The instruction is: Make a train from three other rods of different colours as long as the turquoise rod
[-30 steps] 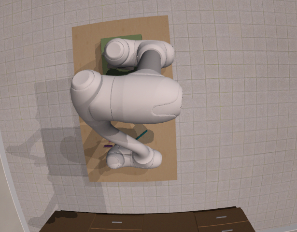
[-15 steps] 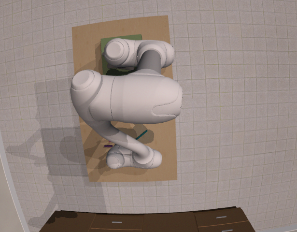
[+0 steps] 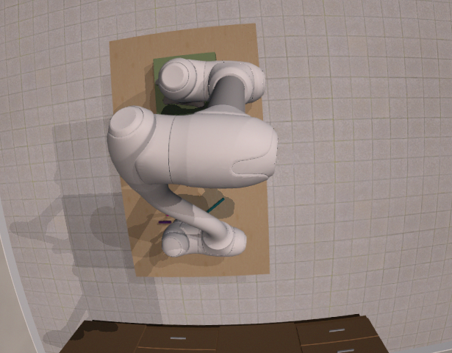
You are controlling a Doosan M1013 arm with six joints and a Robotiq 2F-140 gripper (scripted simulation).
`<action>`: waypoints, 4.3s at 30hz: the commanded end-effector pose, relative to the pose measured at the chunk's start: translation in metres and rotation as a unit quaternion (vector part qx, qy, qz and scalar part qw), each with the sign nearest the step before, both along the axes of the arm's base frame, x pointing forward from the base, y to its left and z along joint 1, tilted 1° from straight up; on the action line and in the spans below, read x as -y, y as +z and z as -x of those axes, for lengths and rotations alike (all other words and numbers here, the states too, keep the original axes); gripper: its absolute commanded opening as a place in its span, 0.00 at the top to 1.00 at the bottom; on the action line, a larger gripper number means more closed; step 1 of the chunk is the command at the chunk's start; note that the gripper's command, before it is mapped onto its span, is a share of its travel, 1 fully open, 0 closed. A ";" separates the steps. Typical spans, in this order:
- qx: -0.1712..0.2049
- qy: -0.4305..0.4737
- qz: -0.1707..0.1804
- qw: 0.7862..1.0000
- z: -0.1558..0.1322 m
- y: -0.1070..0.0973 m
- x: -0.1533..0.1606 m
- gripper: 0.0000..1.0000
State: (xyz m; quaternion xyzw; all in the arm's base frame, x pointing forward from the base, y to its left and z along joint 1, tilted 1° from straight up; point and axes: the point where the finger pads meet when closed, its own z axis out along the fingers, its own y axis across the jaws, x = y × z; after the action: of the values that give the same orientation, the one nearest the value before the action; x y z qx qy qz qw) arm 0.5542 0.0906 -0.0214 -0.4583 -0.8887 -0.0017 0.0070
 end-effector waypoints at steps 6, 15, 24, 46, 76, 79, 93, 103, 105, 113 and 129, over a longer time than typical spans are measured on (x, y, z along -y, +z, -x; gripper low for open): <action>0.000 0.000 0.000 1.000 0.000 0.014 0.000 0.97; 0.000 0.000 0.000 1.000 -0.001 0.063 0.001 0.97; 0.000 0.000 0.000 1.000 -0.001 0.100 0.001 0.97; 0.001 0.140 -0.002 0.990 -0.043 0.100 -0.026 0.97; 0.001 0.140 -0.002 0.990 -0.043 0.045 -0.026 0.97; 0.001 0.140 -0.002 0.990 -0.043 0.033 -0.026 0.97; 0.001 0.140 -0.002 0.990 -0.042 0.012 -0.027 0.97; 0.001 0.140 -0.002 0.990 -0.042 0.012 -0.027 0.97; 0.001 0.140 -0.002 0.990 -0.042 0.012 -0.027 0.97; 0.001 0.140 -0.002 0.990 -0.042 0.012 -0.027 0.97; 0.001 0.140 -0.002 0.990 -0.042 0.012 -0.027 0.97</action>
State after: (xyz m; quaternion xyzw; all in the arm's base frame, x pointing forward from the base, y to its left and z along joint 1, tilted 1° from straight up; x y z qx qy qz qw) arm 0.5966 0.1171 -0.0092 -0.3298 -0.9440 -0.0027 0.0066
